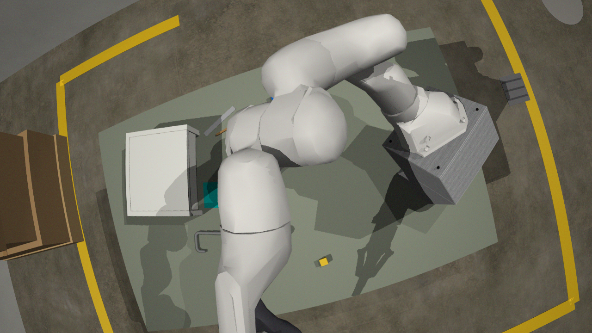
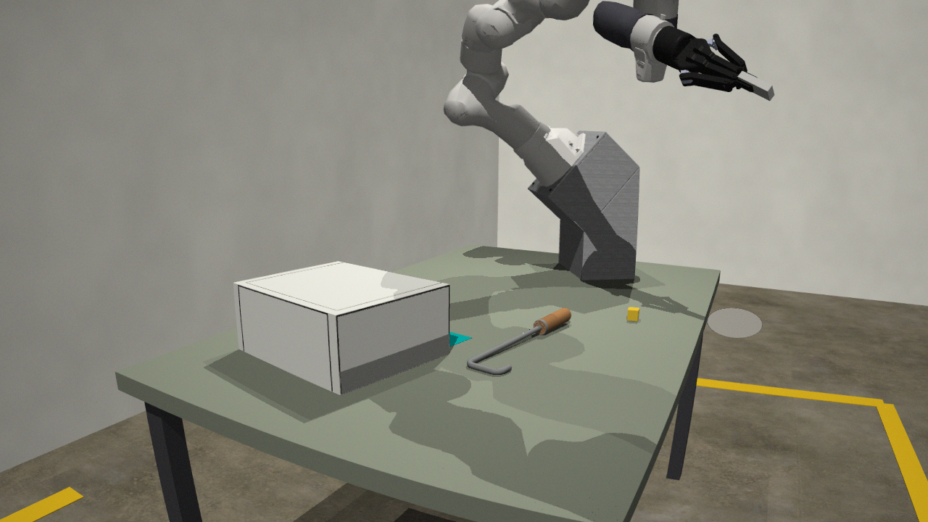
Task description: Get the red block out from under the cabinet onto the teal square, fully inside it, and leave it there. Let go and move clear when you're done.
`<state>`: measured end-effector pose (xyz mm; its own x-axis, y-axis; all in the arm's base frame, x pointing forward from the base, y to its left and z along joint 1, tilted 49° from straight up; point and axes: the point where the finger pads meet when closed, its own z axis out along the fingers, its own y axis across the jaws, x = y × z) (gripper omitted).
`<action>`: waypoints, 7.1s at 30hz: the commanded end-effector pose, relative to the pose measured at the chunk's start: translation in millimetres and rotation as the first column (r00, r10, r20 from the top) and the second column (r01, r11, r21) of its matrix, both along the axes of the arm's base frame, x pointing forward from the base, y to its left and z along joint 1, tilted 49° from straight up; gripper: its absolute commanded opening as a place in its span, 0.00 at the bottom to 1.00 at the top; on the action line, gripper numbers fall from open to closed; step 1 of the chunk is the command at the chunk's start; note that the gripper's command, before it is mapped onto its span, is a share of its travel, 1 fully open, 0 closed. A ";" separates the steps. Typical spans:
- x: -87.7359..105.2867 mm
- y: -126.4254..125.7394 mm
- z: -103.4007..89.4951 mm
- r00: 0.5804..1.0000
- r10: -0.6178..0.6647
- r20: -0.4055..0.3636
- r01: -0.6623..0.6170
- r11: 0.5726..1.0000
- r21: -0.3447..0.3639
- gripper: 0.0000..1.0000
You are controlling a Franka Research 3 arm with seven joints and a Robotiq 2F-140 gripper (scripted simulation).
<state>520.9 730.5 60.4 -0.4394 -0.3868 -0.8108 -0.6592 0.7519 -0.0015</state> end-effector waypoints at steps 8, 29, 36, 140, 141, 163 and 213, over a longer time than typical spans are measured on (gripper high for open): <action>43.1 -82.7 0.6 0.935 -0.336 -0.113 0.349 0.928 0.131 0.00; 71.8 -167.5 -5.7 0.796 -0.571 -0.202 0.603 0.777 0.181 0.00; 83.5 -253.3 -12.4 0.600 -0.750 -0.279 0.800 0.564 0.204 0.00; -6.5 -534.8 -17.6 -0.314 -0.860 -0.403 0.887 -0.417 0.200 0.00; -6.5 -534.8 -17.6 -0.314 -0.860 -0.403 0.887 -0.417 0.200 0.00; -6.5 -534.8 -17.6 -0.314 -0.860 -0.403 0.887 -0.417 0.200 0.00; -6.4 -534.8 -17.7 0.940 -0.335 0.061 0.293 0.705 -0.645 0.00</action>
<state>514.8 187.9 45.7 -0.7064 -0.4467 -0.5490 -0.2172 0.8750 -0.4326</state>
